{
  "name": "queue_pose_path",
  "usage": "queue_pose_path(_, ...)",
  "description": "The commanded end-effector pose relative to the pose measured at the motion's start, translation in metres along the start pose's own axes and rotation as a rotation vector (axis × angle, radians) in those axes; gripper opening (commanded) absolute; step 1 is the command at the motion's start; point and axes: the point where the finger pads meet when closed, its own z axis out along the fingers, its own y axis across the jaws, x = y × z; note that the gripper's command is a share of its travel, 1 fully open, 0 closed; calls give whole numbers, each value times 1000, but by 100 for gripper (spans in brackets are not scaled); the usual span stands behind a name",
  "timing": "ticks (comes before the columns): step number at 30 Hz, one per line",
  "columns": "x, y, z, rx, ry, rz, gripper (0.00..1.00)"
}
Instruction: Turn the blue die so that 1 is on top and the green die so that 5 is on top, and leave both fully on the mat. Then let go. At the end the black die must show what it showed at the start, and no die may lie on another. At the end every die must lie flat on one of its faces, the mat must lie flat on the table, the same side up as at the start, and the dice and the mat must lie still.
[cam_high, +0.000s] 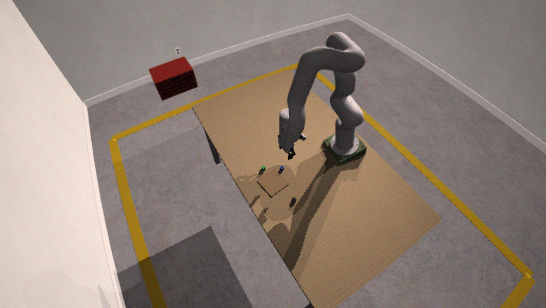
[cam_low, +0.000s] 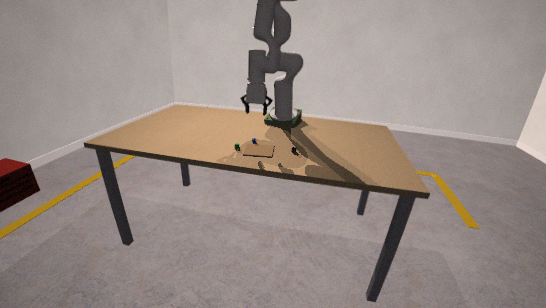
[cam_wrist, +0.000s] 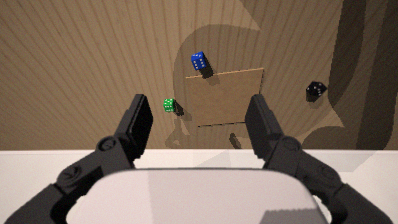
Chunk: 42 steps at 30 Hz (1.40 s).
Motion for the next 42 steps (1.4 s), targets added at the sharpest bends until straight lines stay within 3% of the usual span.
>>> queue_pose_path(1,-1,0,-1,1,-1,0,100)
queue_pose_path(9,-2,4,-1,1,-1,0,100)
queue_pose_path(16,-8,27,-1,1,-1,0,100)
queue_pose_path(24,-21,78,-1,1,-1,0,100)
queue_pose_path(26,-21,78,-1,1,-1,0,100)
queue_pose_path(38,-46,178,-1,1,-1,0,100)
queue_pose_path(42,-51,199,-1,1,-1,0,100)
